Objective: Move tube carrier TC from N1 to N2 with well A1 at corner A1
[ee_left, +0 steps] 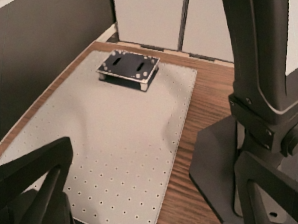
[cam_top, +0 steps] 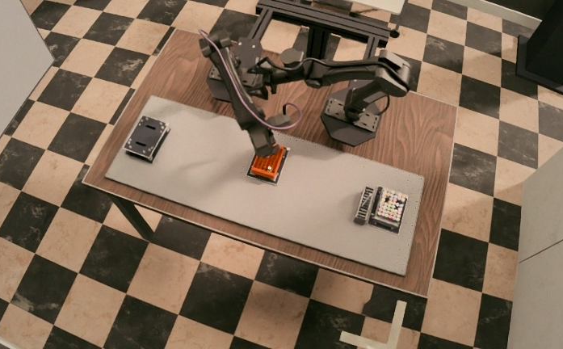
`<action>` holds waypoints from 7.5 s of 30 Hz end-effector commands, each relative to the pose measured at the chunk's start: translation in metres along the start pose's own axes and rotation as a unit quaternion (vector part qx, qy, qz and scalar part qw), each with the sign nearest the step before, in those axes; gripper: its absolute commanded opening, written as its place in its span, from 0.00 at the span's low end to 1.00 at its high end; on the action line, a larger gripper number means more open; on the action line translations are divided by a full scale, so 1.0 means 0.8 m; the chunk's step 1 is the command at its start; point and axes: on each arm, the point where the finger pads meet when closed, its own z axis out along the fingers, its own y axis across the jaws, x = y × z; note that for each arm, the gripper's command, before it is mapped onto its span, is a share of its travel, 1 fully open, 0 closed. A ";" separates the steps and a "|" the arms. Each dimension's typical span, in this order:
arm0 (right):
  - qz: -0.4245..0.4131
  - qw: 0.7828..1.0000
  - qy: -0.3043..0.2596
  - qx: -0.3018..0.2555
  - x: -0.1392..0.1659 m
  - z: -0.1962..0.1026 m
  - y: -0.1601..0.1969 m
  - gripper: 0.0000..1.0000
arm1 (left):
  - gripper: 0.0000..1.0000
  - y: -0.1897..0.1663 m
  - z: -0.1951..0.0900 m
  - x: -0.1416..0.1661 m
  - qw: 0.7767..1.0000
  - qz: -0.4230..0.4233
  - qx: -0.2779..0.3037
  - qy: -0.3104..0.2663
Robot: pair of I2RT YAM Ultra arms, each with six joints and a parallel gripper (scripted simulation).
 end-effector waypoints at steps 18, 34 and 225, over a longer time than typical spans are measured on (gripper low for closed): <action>0.036 0.999 0.009 -0.003 -0.007 -0.001 -0.008 1.00 | 1.00 -0.002 -0.005 -0.014 1.000 -0.001 0.004 -0.016; 0.370 0.927 0.050 0.029 0.002 0.012 -0.015 1.00 | 1.00 -0.002 -0.005 -0.014 1.000 -0.001 0.004 -0.016; 0.908 0.388 0.018 0.160 0.442 -0.126 0.330 0.84 | 1.00 0.066 0.144 -0.058 0.999 -0.016 -0.039 -0.028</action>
